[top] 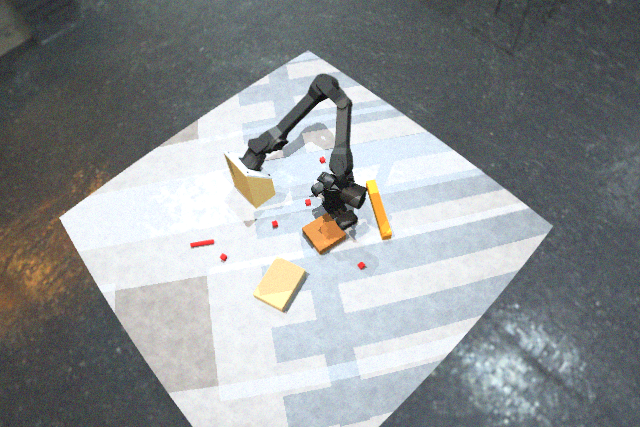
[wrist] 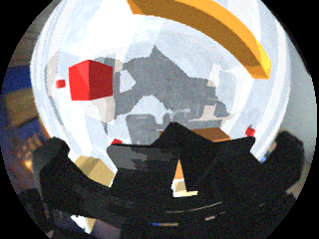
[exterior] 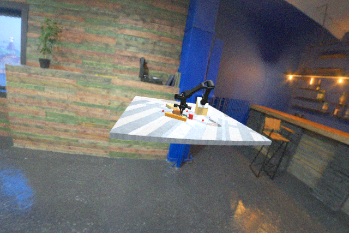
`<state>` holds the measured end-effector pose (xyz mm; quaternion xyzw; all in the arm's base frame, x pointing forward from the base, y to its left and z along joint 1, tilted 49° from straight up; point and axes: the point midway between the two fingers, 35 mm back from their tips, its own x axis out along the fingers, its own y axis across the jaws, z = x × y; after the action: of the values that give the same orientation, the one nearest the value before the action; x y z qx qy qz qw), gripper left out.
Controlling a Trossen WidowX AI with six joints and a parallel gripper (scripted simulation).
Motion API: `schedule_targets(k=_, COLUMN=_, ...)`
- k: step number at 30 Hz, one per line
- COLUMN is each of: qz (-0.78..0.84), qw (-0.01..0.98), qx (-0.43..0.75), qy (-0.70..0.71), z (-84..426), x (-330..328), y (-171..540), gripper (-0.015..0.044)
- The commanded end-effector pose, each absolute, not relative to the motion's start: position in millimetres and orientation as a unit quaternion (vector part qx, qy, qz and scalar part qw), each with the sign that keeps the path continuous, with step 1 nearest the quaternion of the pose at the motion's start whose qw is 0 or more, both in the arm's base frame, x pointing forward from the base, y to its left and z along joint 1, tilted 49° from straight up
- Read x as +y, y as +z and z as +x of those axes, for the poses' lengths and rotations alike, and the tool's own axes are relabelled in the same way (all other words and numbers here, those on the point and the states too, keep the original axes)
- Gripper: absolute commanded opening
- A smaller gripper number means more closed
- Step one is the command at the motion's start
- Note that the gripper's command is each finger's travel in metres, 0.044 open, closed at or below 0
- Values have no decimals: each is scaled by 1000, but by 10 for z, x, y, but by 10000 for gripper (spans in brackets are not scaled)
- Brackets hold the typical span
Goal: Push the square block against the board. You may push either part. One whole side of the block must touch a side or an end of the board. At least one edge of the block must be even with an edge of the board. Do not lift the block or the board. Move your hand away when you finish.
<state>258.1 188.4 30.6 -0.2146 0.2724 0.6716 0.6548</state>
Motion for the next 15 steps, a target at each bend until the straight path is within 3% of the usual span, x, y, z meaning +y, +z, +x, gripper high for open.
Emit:
schedule_targets(k=1, qz=-214, qw=651, qx=283, qy=672, z=2550, x=1837, y=202, gripper=0)
schedule_targets(k=15, qz=-214, qw=650, qx=283, qy=671, z=2557, x=1750, y=100, gripper=0)
